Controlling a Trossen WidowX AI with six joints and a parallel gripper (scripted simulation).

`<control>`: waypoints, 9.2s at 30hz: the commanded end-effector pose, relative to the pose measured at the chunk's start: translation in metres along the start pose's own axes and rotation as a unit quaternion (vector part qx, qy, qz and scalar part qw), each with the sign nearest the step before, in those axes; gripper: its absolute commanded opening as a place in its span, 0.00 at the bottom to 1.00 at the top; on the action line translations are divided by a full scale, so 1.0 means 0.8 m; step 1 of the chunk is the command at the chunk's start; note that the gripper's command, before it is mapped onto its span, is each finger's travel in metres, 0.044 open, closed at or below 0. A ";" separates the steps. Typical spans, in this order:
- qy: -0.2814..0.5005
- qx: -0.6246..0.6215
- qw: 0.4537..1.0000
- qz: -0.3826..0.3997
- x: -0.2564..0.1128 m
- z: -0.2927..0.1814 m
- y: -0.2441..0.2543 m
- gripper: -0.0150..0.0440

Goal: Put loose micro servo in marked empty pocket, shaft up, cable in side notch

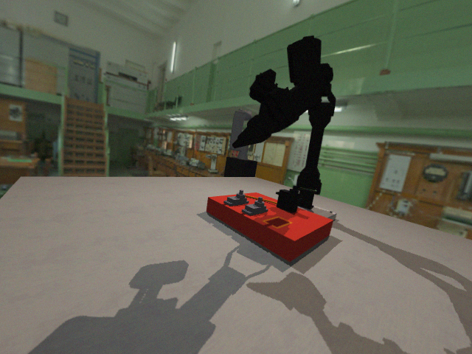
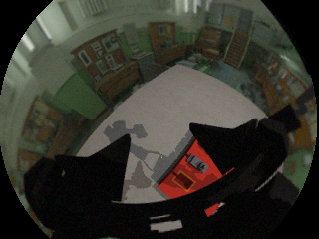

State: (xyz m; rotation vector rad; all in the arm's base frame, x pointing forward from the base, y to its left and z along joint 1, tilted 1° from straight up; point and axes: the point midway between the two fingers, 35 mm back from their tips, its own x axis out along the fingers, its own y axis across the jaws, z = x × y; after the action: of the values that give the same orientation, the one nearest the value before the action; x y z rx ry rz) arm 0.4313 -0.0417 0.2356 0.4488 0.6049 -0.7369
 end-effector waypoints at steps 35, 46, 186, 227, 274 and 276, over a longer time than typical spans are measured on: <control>0.306 0.360 0.854 -0.217 -0.101 -0.173 -0.189 1.00; 0.323 0.391 0.825 -0.247 -0.111 -0.192 -0.205 1.00; 0.402 -0.318 0.856 0.062 -0.110 -0.225 -0.128 0.25; 0.398 -0.323 0.856 0.065 -0.015 -0.168 -0.047 0.25; 0.398 -0.323 0.856 0.065 0.020 -0.204 -0.054 0.25; 0.398 -0.323 0.856 0.065 0.021 -0.206 -0.054 0.25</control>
State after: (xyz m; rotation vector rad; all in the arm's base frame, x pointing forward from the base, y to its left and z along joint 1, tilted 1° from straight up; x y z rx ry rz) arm 0.3522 0.0162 0.0973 0.1402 1.5296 -0.1457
